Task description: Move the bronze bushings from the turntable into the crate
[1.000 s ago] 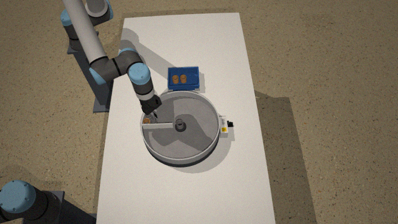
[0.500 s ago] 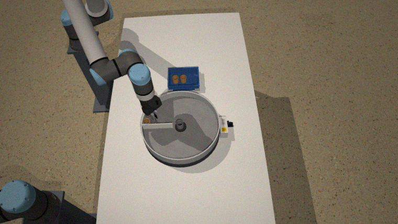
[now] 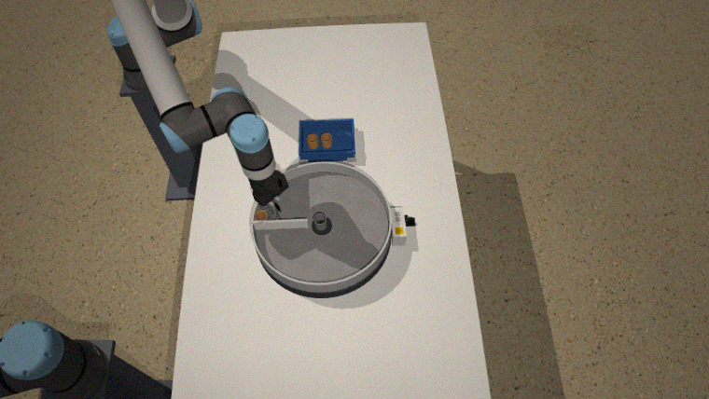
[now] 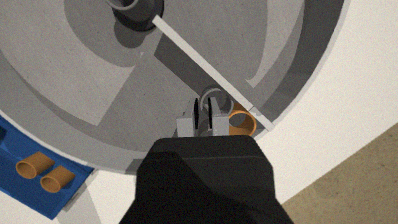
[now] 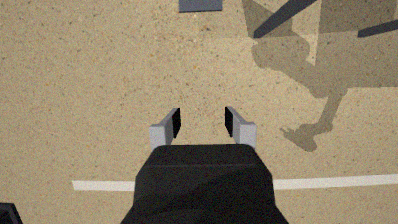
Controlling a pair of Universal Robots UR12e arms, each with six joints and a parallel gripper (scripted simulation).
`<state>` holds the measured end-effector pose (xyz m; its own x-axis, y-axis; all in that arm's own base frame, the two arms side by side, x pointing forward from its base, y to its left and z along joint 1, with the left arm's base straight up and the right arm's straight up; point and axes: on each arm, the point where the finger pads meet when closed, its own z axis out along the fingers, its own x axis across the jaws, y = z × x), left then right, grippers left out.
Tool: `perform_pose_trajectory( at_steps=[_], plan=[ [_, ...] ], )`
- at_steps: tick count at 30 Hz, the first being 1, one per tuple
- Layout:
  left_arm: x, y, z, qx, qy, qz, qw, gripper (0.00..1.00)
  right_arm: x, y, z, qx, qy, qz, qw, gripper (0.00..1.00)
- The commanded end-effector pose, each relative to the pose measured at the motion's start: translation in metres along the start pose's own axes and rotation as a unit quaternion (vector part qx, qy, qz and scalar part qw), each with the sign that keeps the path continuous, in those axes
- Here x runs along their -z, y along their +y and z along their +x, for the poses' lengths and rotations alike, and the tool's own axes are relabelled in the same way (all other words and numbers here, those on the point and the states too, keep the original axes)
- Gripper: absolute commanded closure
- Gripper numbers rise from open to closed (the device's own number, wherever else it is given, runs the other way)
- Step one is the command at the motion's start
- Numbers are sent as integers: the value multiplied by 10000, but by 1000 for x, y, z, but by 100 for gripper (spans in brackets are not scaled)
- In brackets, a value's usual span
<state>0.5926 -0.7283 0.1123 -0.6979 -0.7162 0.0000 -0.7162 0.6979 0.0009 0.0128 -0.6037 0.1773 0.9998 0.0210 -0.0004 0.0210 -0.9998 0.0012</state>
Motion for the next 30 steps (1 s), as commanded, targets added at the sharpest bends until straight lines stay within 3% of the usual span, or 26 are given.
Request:
perform_pose_trajectory(
  at_steps=[1,22,30],
  plan=[
    [2,0,2,-7,4,15,10000,64,0,0,1,6,2,6,10000,0],
    [1,0,2,-7,3,12,10000,64,0,0,1,6,2,6,10000,0],
    [-14,1,2,-7,-3,-6,10000,64,0,0,1,6,2,6,10000,0]
  ],
)
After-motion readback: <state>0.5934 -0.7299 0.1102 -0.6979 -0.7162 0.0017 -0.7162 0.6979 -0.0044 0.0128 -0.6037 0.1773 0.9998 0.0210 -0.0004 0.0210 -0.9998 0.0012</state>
